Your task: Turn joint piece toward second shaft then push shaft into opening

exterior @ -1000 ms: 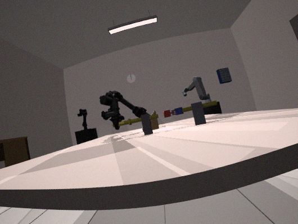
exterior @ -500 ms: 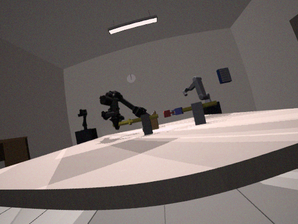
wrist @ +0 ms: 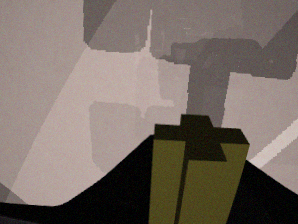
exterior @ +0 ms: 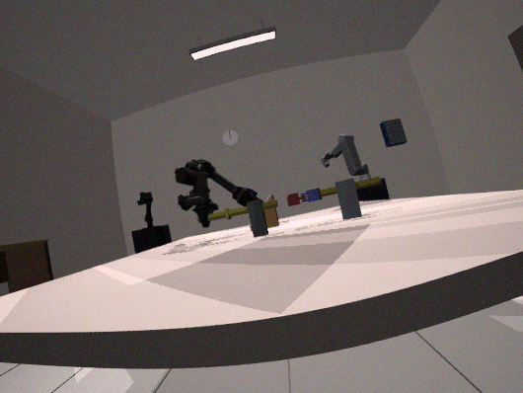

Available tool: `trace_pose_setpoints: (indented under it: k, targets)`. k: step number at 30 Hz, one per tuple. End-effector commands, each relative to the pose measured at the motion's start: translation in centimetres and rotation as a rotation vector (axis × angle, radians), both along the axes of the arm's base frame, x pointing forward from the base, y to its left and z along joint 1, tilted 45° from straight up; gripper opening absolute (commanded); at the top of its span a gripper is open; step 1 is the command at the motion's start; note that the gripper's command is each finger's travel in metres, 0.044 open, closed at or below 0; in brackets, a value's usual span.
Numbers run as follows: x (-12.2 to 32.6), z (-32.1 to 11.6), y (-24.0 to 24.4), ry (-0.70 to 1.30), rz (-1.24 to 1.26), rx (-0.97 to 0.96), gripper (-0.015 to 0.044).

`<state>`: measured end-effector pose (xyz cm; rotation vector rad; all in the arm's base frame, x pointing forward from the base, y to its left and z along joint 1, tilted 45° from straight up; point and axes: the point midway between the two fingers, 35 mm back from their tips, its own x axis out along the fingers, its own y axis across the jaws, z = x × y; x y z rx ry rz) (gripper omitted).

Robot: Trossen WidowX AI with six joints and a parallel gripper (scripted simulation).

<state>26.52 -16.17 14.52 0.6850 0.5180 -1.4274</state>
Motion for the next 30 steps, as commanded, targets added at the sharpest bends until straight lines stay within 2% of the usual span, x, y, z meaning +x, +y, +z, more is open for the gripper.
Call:
trace_pose_setpoints:
  k: [1,30]
  targets:
    - [0.0,0.0,0.0,0.0,0.0,0.0,0.0067]
    - [-0.09,-0.01,-0.26,0.068,-0.065,0.009,0.0067]
